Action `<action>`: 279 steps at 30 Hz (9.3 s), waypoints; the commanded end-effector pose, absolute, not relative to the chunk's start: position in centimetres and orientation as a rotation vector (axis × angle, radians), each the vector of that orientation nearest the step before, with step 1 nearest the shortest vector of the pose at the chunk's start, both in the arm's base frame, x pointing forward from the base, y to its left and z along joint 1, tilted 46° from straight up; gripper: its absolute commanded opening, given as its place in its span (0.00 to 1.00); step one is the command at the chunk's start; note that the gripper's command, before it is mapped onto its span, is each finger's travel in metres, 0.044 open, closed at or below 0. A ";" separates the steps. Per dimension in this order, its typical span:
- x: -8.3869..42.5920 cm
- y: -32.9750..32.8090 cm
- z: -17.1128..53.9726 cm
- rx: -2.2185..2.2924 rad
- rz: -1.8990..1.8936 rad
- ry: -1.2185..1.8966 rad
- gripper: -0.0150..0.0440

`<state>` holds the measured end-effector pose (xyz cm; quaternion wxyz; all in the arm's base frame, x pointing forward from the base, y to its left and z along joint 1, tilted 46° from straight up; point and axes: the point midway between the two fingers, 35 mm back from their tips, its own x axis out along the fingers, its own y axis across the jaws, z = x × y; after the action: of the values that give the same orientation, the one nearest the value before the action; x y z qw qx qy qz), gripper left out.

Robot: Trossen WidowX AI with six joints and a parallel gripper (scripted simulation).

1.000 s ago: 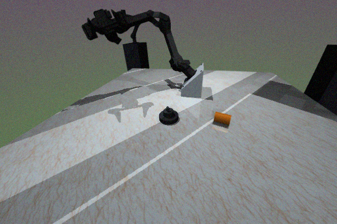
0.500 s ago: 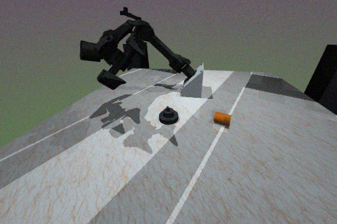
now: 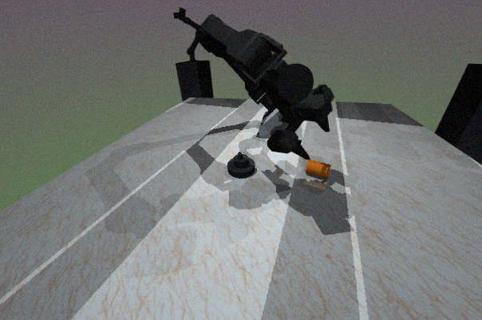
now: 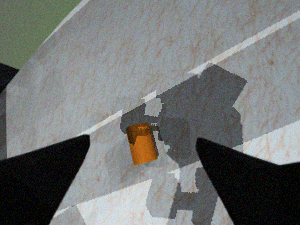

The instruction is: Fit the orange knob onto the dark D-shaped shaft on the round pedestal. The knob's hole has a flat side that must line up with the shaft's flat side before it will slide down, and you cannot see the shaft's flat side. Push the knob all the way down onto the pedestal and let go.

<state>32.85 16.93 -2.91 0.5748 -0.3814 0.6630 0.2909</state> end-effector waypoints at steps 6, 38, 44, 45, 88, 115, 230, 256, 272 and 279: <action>27.9 17.7 -9.7 -1.700 0.525 1.624 1.00; 28.8 14.1 -13.4 -1.710 0.519 1.623 1.00; 29.0 13.4 -14.0 -1.711 0.519 1.623 1.00; 29.0 13.2 -14.2 -1.711 0.519 1.623 1.00; 28.8 12.6 -13.7 -1.622 0.634 1.514 0.56; 28.2 11.4 -11.3 -1.373 0.922 1.198 0.56; 26.2 15.6 -1.7 -1.712 0.523 1.627 1.00; 26.2 15.5 -1.8 -0.781 -0.427 1.430 1.00; 26.7 12.6 -4.8 -0.712 -0.487 1.401 1.00; 27.0 11.8 -5.6 -0.712 -0.487 1.400 1.00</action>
<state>26.97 12.10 -5.31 0.6816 -0.3127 0.6243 -0.2189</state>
